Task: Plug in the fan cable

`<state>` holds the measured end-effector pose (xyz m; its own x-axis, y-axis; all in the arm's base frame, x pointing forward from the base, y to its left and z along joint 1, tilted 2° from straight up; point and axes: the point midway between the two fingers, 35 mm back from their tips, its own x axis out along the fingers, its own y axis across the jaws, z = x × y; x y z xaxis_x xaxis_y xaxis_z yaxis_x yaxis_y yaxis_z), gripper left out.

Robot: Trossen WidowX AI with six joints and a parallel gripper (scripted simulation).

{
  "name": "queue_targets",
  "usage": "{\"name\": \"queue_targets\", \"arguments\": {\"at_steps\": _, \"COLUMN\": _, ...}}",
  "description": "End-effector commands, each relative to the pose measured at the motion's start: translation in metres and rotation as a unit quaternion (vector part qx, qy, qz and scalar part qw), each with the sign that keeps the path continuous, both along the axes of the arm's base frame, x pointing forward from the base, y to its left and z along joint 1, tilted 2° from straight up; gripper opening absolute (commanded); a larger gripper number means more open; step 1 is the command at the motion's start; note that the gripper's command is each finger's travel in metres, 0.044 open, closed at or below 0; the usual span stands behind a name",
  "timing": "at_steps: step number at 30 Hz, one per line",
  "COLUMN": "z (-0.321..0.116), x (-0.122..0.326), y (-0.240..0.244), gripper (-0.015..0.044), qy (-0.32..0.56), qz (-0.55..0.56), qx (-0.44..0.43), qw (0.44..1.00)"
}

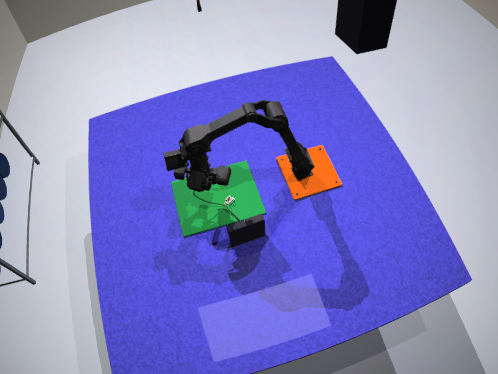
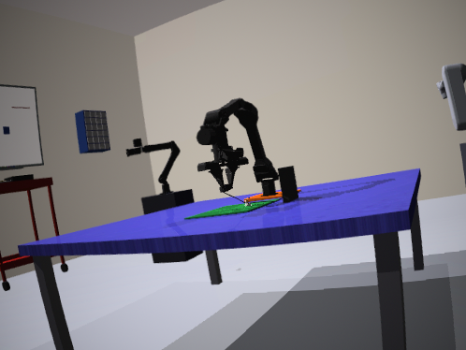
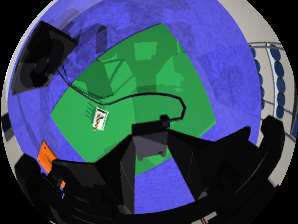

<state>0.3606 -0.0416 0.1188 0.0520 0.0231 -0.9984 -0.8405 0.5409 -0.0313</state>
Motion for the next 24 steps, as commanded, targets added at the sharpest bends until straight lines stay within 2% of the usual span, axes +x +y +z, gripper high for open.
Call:
{"name": "queue_targets", "arguments": {"at_steps": 1, "z": -0.001, "x": 0.002, "y": 0.001, "gripper": 0.0000, "qy": 0.003, "qz": -0.010, "qx": 0.005, "qw": 1.000}}
{"name": "queue_targets", "arguments": {"at_steps": 24, "z": -0.030, "x": -0.004, "y": 0.007, "gripper": 0.0000, "qy": -0.005, "qz": 0.019, "qx": 0.155, "qw": 0.988}}
